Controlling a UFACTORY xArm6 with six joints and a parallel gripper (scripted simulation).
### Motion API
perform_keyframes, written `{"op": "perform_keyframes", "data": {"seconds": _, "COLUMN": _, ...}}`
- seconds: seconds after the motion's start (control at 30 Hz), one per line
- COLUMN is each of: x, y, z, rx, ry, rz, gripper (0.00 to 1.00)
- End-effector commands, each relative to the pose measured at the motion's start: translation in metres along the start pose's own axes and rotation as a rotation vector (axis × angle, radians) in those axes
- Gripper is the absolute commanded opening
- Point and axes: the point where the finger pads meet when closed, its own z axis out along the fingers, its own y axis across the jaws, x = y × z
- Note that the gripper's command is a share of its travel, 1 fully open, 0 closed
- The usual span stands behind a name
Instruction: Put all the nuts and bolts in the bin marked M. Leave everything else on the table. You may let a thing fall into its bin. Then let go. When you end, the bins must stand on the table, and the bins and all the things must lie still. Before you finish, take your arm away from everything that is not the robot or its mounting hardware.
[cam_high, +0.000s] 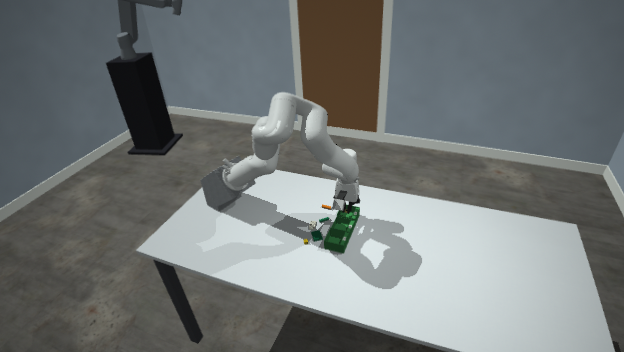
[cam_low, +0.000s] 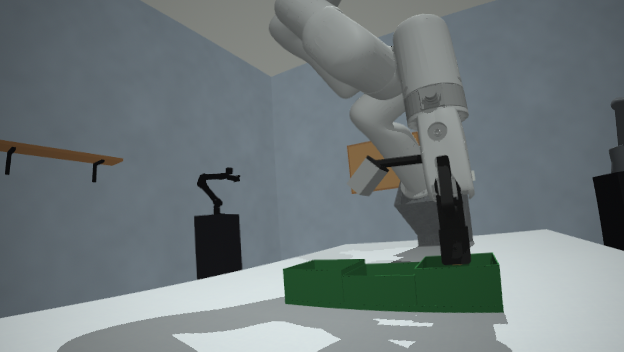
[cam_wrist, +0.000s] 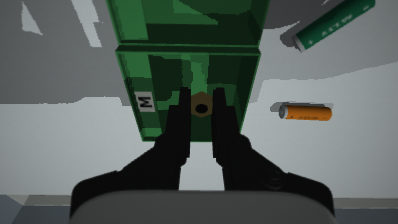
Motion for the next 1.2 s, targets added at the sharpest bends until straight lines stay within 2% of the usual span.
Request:
{"op": "perform_keyframes", "data": {"seconds": 0.0, "x": -0.001, "y": -0.002, "z": 0.007, "rx": 0.004, "ry": -0.001, "rz": 0.001, "gripper": 0.0}}
{"op": "perform_keyframes", "data": {"seconds": 0.3, "x": -0.001, "y": -0.002, "z": 0.025, "rx": 0.004, "ry": -0.001, "rz": 0.001, "gripper": 0.0}}
{"op": "perform_keyframes", "data": {"seconds": 0.83, "x": -0.001, "y": -0.002, "z": 0.025, "rx": 0.004, "ry": -0.001, "rz": 0.001, "gripper": 0.0}}
{"op": "perform_keyframes", "data": {"seconds": 0.87, "x": -0.001, "y": -0.002, "z": 0.025, "rx": 0.004, "ry": -0.001, "rz": 0.001, "gripper": 0.3}}
{"op": "perform_keyframes", "data": {"seconds": 1.17, "x": -0.001, "y": -0.002, "z": 0.025, "rx": 0.004, "ry": -0.001, "rz": 0.001, "gripper": 0.3}}
